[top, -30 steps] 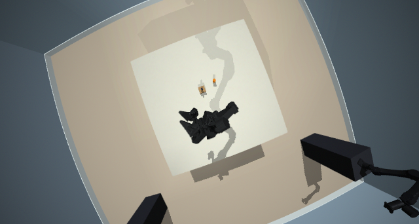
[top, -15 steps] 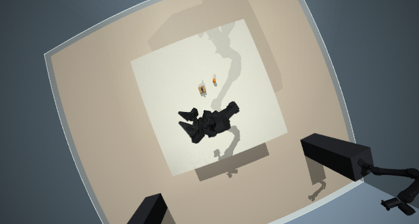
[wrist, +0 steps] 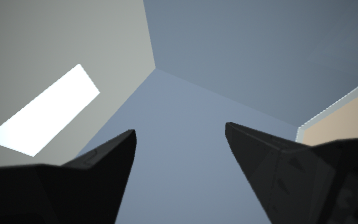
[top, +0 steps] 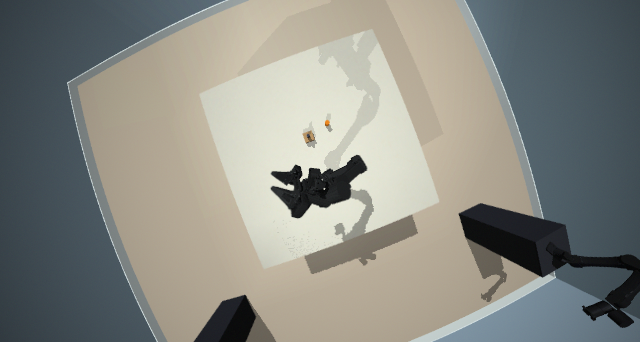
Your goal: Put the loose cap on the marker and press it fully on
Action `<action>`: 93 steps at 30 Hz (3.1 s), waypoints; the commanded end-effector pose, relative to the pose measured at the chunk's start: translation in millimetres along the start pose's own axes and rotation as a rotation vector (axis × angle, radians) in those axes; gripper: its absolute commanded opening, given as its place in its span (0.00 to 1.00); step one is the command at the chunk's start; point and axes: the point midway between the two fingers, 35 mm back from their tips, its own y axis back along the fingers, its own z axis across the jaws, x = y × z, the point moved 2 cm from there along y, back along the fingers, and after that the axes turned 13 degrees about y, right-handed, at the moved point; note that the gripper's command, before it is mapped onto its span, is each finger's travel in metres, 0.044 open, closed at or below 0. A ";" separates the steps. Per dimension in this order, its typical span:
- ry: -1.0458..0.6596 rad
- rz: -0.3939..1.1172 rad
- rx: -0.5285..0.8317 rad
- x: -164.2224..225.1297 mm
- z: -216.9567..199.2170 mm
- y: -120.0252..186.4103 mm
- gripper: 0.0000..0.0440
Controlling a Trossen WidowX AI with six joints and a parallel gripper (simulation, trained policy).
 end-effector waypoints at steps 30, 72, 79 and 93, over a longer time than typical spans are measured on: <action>0.034 0.175 0.087 34.0 -26.3 2.5 0.74; 0.057 0.355 0.323 81.9 -81.8 1.1 0.76; 0.054 0.378 0.376 88.9 -93.3 0.2 0.76; 0.039 0.415 0.489 100.9 -117.8 -1.7 0.76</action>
